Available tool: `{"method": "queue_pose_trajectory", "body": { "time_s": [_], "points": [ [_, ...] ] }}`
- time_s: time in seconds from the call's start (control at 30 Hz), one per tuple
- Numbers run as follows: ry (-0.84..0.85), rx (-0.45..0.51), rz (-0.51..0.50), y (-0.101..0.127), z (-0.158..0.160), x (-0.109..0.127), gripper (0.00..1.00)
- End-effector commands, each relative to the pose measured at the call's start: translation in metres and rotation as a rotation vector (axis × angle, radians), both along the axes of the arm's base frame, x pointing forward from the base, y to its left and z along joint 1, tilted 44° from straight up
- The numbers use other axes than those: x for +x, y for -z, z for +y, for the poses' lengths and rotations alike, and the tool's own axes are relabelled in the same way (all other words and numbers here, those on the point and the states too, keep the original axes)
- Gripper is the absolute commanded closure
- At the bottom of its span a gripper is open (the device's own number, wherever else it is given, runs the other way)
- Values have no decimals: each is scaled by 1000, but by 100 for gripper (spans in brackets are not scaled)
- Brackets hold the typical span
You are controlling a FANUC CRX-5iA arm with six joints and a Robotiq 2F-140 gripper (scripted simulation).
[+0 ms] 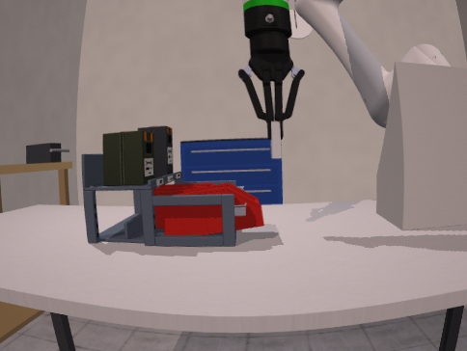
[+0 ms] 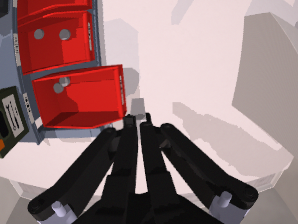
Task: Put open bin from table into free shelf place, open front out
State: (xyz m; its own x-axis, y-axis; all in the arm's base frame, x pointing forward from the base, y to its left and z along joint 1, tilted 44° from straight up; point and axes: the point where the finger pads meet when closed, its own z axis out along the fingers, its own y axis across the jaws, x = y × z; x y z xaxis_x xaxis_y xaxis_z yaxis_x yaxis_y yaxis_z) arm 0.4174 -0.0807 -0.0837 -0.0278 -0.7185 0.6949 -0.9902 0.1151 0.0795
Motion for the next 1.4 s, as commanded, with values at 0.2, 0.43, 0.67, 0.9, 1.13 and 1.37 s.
{"method": "queue_pose_trajectory", "body": {
  "time_s": [0.2,0.43,0.67,0.9,1.13,1.37],
  "points": [
    [0,0,0,0,0,0,100],
    [0,0,0,2,-2,0,100],
    [0,0,0,7,-6,-1,100],
    [0,0,0,20,-19,-4,100],
    [0,0,0,37,-35,-7,100],
    [0,0,0,50,-48,-10,100]
  ]
}}
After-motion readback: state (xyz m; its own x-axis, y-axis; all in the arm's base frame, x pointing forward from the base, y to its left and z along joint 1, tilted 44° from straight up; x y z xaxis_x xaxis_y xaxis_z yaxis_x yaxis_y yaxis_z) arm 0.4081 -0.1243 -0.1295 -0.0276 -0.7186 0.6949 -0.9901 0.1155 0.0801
